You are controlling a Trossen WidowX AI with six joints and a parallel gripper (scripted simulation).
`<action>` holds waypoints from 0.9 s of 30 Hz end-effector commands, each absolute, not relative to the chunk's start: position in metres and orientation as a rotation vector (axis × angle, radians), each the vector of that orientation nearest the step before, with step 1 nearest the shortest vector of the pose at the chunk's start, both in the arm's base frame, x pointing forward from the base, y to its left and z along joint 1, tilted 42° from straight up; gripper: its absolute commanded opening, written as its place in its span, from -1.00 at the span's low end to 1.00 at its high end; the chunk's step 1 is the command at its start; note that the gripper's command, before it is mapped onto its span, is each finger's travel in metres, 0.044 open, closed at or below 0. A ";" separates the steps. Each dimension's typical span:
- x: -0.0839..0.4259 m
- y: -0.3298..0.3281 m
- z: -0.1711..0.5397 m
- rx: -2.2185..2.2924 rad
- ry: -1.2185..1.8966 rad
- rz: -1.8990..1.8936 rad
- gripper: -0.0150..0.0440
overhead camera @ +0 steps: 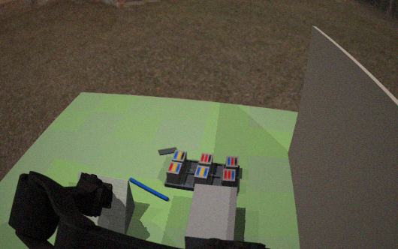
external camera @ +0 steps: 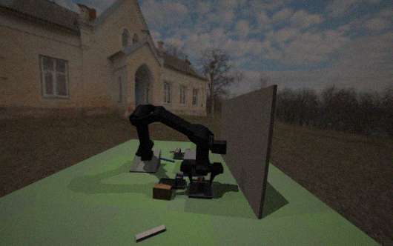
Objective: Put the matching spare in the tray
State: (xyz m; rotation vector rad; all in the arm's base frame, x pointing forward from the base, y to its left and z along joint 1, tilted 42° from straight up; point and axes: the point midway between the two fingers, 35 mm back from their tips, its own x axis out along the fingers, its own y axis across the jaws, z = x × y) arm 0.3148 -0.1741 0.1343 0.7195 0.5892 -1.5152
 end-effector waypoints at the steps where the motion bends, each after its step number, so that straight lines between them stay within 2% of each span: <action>1: 0.319 -0.160 0.149 0.726 0.589 -1.511 1.00; 7: 0.315 -0.104 0.210 0.723 0.598 -1.511 1.00; 27: 0.317 -0.102 0.207 0.722 0.606 -1.500 1.00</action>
